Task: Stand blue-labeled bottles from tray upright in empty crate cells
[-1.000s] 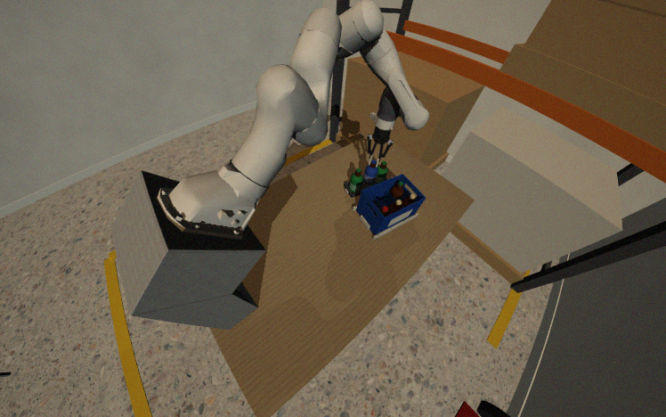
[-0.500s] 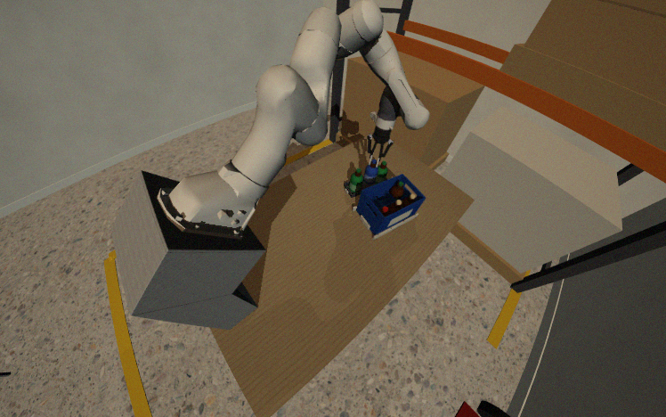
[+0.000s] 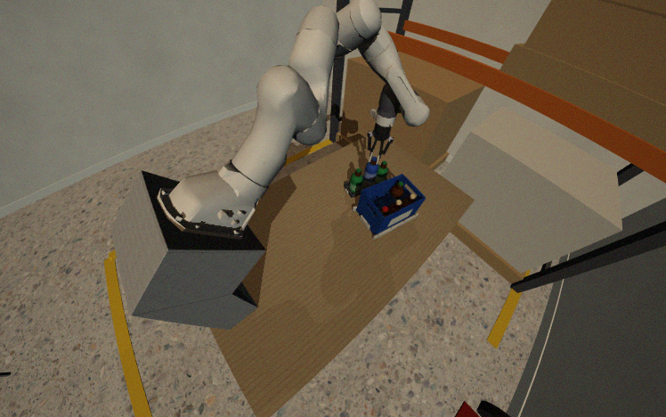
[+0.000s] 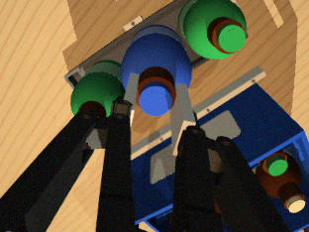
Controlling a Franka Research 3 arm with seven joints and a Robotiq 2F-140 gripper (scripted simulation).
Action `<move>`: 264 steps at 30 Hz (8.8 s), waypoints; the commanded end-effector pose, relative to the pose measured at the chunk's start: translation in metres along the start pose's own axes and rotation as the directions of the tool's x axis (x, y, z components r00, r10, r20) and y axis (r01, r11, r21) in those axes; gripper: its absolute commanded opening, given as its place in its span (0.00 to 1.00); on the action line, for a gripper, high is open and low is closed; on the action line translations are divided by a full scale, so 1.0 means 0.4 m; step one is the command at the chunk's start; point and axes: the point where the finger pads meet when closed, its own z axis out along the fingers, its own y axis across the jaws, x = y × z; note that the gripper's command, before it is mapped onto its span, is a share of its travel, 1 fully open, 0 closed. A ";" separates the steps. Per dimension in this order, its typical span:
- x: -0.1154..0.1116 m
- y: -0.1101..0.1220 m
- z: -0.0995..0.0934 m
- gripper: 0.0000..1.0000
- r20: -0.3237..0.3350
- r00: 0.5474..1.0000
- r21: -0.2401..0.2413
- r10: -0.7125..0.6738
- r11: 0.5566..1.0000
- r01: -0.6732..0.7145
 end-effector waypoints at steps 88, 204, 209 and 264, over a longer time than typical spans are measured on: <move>-0.023 -0.003 -0.083 0.00 0.018 1.000 0.008 -0.001 1.000 0.000; -0.020 -0.003 -0.206 0.00 0.018 1.000 0.008 -0.001 1.000 0.000; -0.020 -0.003 -0.220 0.00 0.018 1.000 0.008 -0.001 1.000 0.000; -0.018 -0.002 -0.279 0.00 0.018 1.000 0.008 -0.001 1.000 0.000</move>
